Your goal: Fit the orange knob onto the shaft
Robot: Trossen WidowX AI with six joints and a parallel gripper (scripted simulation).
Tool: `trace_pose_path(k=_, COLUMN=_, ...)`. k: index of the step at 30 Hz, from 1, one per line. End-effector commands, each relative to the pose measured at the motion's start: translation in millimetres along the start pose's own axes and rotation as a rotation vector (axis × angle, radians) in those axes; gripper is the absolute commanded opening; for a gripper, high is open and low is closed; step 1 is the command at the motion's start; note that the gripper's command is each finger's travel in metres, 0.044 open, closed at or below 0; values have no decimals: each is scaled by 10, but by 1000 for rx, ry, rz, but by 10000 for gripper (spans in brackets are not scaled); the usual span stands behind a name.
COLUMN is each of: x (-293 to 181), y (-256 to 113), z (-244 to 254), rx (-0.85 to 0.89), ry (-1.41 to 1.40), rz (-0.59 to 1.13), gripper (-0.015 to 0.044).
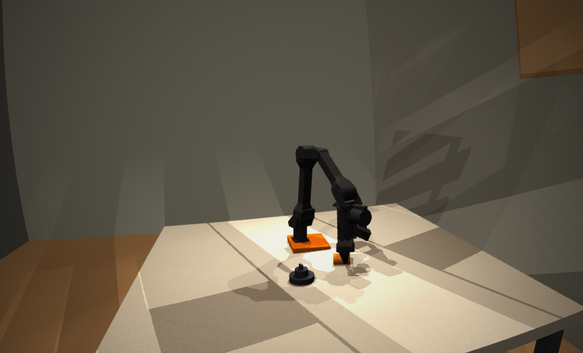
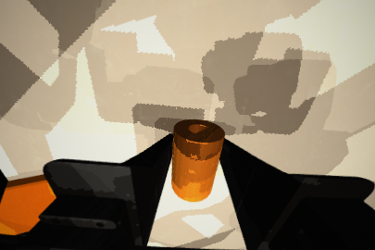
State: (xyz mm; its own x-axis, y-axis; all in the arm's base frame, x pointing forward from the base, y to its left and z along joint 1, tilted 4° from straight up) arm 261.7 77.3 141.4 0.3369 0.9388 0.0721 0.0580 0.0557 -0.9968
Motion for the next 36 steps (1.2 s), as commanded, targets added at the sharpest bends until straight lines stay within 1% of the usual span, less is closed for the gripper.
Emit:
trace_pose_path(k=1, x=3, y=4, z=-1, rx=1, ry=2, rz=-4, gripper=180)
trace_pose_path(k=7, x=-43, y=-11, z=4, rx=-2, ry=1, rz=-32, gripper=179)
trace_pose_path(k=21, x=-396, y=-62, z=39, rx=-28, ry=1, rz=-261, gripper=179)
trace_pose_path(k=36, x=-762, y=-27, z=78, rx=-54, ry=1, rz=-499, gripper=179)
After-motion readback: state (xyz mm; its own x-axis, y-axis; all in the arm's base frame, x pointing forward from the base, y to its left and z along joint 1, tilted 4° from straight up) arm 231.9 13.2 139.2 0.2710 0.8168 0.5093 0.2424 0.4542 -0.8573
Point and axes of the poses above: the point midway between the two fingers, 35 mm back from their tips, its own y axis out along the fingers, its own z axis across the jaws, x = y × z, the point moved 10 cm from there along -y, back along the fingers, and after that the axes turned 6 degrees about -y, right-handed, at the moved point
